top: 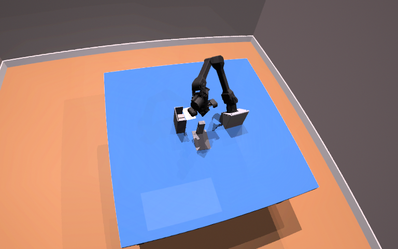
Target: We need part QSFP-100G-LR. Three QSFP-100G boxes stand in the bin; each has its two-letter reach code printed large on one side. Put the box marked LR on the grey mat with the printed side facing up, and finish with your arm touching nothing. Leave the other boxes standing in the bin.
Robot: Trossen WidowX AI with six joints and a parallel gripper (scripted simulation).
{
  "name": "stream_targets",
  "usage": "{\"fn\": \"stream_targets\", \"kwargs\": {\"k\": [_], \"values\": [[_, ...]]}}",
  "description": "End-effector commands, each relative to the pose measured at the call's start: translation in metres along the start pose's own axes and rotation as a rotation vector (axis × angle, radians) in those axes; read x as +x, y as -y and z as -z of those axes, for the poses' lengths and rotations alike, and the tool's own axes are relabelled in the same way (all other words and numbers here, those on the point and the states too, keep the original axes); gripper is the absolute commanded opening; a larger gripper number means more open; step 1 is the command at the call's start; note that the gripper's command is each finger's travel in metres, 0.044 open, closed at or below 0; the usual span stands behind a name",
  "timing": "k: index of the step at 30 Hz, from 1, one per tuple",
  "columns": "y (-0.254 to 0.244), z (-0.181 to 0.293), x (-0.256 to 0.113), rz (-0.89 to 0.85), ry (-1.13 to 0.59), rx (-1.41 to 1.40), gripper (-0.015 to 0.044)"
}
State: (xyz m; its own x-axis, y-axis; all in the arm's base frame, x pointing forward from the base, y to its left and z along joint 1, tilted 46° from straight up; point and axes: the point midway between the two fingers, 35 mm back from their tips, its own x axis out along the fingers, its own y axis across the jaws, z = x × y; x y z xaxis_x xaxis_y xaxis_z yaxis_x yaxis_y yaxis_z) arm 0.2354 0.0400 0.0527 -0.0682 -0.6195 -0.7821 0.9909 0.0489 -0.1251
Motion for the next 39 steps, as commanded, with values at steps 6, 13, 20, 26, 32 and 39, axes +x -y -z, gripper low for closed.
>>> {"fn": "stream_targets", "kwargs": {"k": [6, 13, 20, 26, 32, 39], "values": [[-0.006, 0.006, -0.006, -0.043, 0.085, 0.195, 0.0], [-0.008, 0.009, -0.009, -0.071, 0.124, 0.292, 0.0], [-0.012, 0.005, 0.029, -0.072, 0.123, 0.292, 0.0], [-0.011, 0.001, 0.051, -0.072, 0.126, 0.293, 0.0], [-0.013, 0.006, 0.051, -0.072, 0.125, 0.293, 0.0], [-0.017, 0.017, 0.052, -0.072, 0.124, 0.293, 0.0]]}}
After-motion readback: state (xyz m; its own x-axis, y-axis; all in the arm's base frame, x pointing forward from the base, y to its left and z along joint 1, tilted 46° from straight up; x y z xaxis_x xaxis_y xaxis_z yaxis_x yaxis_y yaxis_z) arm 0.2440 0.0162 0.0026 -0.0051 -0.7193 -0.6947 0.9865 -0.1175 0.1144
